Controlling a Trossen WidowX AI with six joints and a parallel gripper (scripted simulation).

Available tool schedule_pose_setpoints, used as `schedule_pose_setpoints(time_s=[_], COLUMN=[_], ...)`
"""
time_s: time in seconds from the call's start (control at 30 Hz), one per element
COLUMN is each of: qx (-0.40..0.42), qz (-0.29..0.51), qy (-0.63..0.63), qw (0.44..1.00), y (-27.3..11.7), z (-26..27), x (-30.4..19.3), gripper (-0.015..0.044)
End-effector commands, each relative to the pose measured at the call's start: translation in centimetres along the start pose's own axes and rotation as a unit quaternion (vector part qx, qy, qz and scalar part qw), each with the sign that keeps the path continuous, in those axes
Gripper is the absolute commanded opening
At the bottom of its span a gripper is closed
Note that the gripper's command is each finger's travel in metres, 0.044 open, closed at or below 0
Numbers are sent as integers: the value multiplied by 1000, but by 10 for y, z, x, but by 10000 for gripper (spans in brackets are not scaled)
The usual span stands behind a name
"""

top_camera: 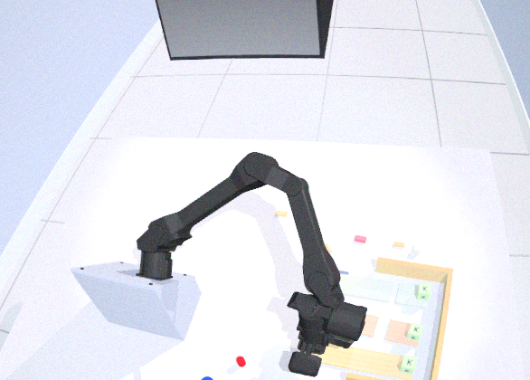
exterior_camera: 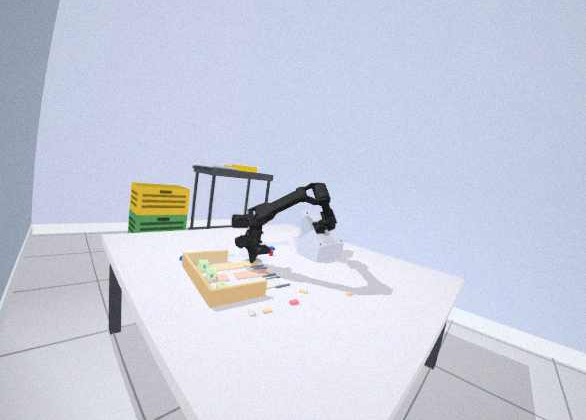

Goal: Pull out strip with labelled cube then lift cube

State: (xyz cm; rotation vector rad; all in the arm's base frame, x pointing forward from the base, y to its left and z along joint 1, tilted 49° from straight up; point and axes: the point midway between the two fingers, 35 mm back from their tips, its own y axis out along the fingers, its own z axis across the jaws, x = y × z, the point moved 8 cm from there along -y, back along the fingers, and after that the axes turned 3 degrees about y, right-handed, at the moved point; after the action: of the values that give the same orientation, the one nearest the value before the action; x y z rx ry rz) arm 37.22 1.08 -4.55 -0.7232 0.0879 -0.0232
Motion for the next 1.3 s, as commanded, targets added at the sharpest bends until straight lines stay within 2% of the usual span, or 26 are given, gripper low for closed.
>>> schedule_pose_setpoints(time_s=[0.0,1.27], qx=[2,2], qz=[1,1], qy=[3,3], qw=[1000,1000], y=[1,5], z=[0,0], x=[0,0], gripper=[0,0])
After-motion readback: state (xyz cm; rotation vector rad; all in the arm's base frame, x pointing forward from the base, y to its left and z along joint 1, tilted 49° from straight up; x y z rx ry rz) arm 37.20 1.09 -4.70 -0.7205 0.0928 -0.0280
